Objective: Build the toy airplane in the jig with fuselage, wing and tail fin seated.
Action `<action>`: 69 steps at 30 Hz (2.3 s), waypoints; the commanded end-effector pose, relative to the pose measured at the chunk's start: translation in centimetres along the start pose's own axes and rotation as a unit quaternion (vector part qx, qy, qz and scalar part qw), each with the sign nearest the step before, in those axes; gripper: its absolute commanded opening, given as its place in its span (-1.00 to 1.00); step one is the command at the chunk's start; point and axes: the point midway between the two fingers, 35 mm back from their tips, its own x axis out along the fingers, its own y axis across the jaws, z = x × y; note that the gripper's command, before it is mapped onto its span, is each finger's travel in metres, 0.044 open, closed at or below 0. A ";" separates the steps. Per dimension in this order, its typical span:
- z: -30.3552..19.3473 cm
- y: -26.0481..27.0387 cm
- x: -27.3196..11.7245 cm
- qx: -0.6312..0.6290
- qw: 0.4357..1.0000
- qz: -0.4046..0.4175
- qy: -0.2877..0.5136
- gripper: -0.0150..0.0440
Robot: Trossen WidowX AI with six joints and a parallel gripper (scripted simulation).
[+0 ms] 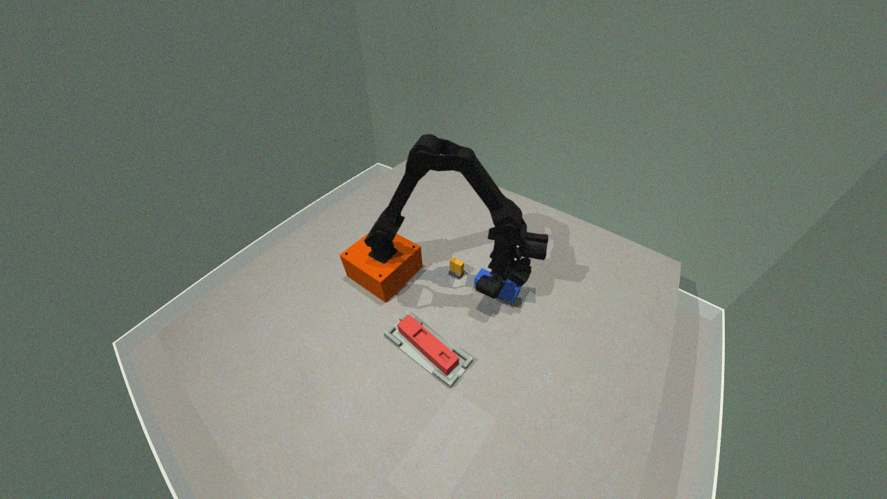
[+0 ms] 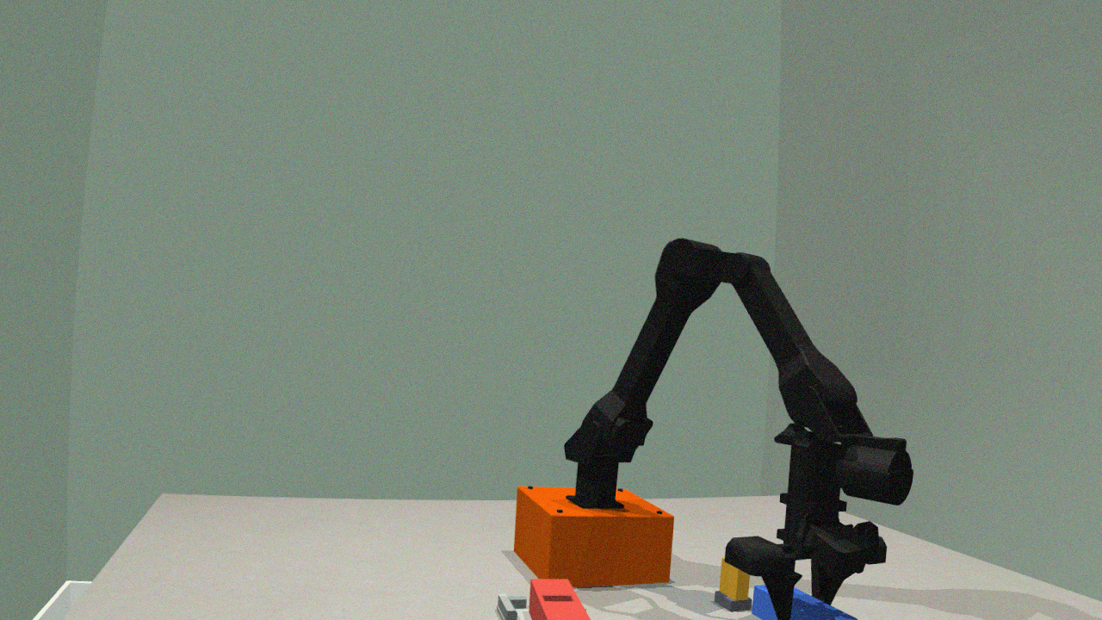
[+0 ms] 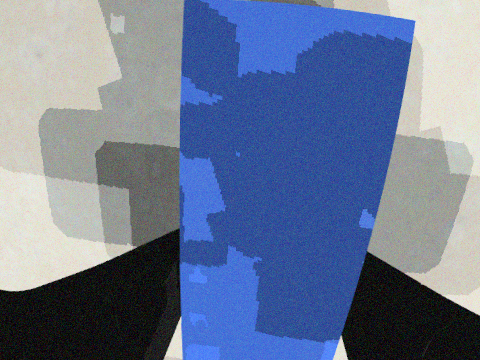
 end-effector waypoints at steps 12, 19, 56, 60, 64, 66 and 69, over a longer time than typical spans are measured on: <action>0.5 0.1 -3.8 0.000 1.000 0.001 0.001 -0.49; 0.6 0.2 -6.0 0.000 1.000 0.001 0.000 -0.49; 0.3 -4.4 -12.0 -0.094 0.996 -0.003 -0.003 -0.49; 0.3 -5.7 -11.8 -0.122 0.993 -0.004 -0.003 -0.49; 0.2 -7.0 -11.6 -0.151 0.989 -0.004 -0.003 -0.49; 0.1 -7.6 -11.5 -0.165 0.986 -0.005 -0.003 -0.49; 0.0 -8.6 -11.3 -0.187 0.982 -0.005 -0.002 -0.49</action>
